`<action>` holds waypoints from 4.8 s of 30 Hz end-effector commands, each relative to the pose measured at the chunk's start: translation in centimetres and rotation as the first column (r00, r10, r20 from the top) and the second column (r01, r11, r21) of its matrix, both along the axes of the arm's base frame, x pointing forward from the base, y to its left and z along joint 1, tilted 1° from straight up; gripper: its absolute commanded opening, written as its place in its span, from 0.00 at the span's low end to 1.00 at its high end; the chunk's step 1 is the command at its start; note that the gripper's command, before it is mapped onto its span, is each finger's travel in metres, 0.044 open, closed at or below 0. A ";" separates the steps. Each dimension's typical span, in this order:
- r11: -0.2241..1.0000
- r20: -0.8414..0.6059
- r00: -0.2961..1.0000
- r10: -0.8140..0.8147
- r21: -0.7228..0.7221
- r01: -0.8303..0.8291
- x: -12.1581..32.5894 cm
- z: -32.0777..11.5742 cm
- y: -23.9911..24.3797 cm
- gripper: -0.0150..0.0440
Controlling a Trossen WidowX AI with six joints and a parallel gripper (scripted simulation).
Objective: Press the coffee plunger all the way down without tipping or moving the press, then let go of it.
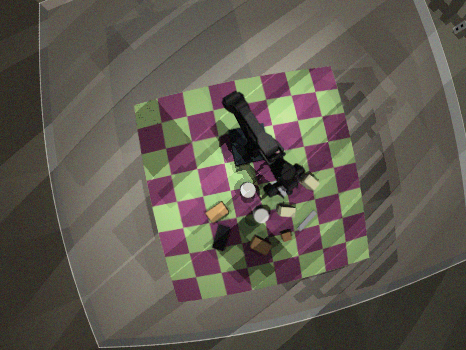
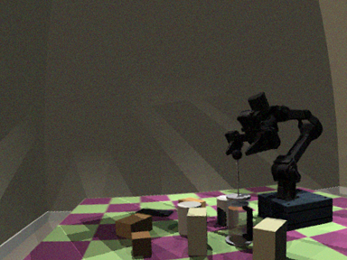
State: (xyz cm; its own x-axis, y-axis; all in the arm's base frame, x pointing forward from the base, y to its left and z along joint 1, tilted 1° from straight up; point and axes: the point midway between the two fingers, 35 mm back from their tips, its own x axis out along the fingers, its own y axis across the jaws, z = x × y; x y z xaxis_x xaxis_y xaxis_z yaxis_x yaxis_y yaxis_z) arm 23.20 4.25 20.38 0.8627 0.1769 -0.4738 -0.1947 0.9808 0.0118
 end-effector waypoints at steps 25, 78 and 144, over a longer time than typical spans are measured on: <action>1.000 -0.001 1.000 -0.006 0.001 0.006 0.3 -1.1 0.0 0.46; 1.000 0.001 1.000 -0.006 0.002 0.006 2.2 -9.5 0.6 0.46; 1.000 0.021 1.000 -0.001 0.001 0.001 5.6 -8.8 1.3 0.46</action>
